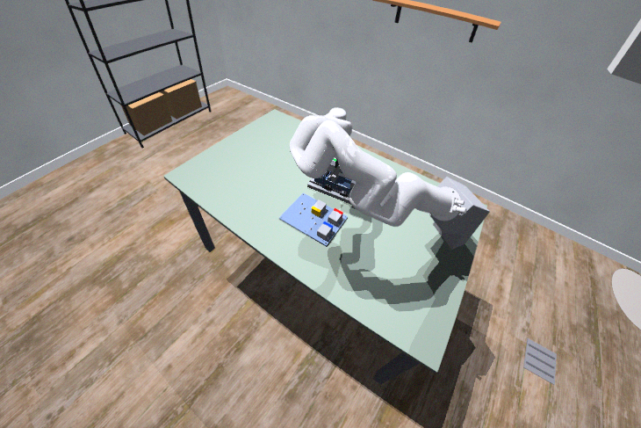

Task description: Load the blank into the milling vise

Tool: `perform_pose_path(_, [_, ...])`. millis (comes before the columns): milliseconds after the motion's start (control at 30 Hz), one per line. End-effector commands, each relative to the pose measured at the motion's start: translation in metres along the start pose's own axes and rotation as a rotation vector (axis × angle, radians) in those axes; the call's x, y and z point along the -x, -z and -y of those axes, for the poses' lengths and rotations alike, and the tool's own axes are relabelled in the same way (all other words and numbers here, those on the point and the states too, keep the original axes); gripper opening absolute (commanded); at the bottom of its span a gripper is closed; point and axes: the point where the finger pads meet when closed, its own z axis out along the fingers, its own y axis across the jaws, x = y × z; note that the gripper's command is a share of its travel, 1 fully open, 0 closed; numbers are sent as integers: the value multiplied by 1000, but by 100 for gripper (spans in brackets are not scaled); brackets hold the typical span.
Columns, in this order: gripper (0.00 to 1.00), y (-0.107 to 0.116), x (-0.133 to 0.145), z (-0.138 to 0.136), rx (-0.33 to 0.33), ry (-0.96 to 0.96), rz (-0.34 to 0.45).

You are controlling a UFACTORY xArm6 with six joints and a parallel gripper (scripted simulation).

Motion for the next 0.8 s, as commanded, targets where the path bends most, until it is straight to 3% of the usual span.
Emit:
perform_pose_path(0, [0, 1, -1, 1, -2, 1, -2])
perform_pose_path(767, [0, -1, -1, 1, -2, 1, -2])
